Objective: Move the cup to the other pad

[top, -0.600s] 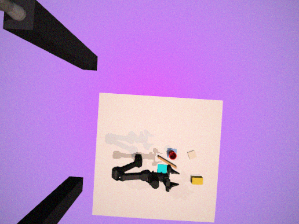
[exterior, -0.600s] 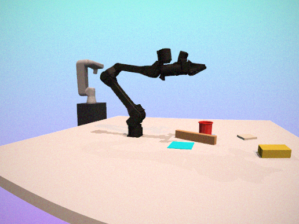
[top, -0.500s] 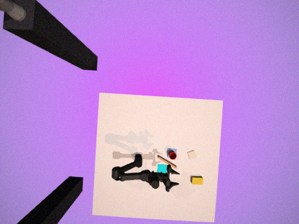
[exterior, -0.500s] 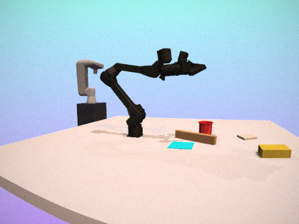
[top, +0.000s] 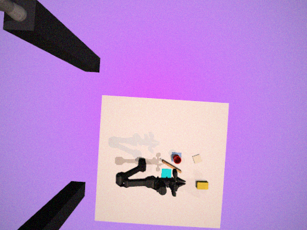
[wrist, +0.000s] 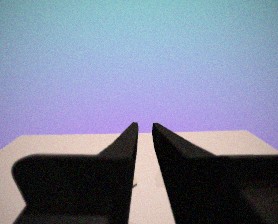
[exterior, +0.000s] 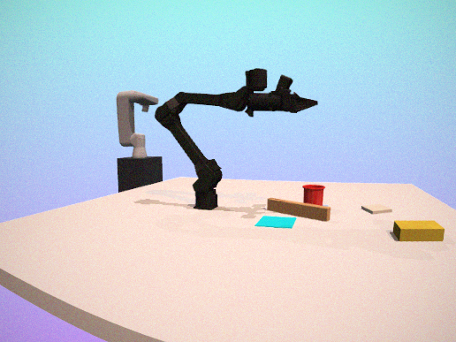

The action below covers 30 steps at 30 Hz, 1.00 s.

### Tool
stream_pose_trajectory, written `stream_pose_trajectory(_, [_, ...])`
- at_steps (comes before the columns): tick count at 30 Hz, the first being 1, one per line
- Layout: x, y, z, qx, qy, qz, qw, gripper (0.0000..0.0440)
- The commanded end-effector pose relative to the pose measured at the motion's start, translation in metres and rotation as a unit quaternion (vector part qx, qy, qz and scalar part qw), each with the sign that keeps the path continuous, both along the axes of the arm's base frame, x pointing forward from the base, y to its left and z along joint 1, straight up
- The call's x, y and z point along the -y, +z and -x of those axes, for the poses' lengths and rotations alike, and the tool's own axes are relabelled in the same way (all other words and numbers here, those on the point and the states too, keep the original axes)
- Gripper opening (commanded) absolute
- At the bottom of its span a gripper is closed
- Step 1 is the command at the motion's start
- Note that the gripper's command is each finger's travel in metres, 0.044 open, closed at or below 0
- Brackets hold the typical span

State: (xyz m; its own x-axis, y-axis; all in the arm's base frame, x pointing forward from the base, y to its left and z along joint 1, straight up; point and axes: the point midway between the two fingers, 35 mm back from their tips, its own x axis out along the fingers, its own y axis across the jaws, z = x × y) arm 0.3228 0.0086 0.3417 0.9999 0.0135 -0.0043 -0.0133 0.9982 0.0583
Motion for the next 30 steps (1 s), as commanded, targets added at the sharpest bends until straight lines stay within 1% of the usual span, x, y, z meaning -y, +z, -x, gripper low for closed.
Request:
stream_pose_trajectory(1, [-0.004,0.003,-0.005,-0.014,0.008,-0.016,1.000,0.0087])
stream_pose_trajectory(4, [-0.007,0.005,-0.008,-0.028,0.012,-0.030,0.999,0.0121])
stream_pose_trajectory(6, [-0.009,0.005,-0.011,-0.037,0.016,-0.039,0.998,0.0127])
stream_pose_trajectory(19, [-0.022,0.005,-0.026,-0.109,0.024,-0.102,0.989,0.0118])
stream_pose_trajectory(30, [-0.032,0.002,-0.037,-0.176,0.019,-0.162,0.971,0.0122])
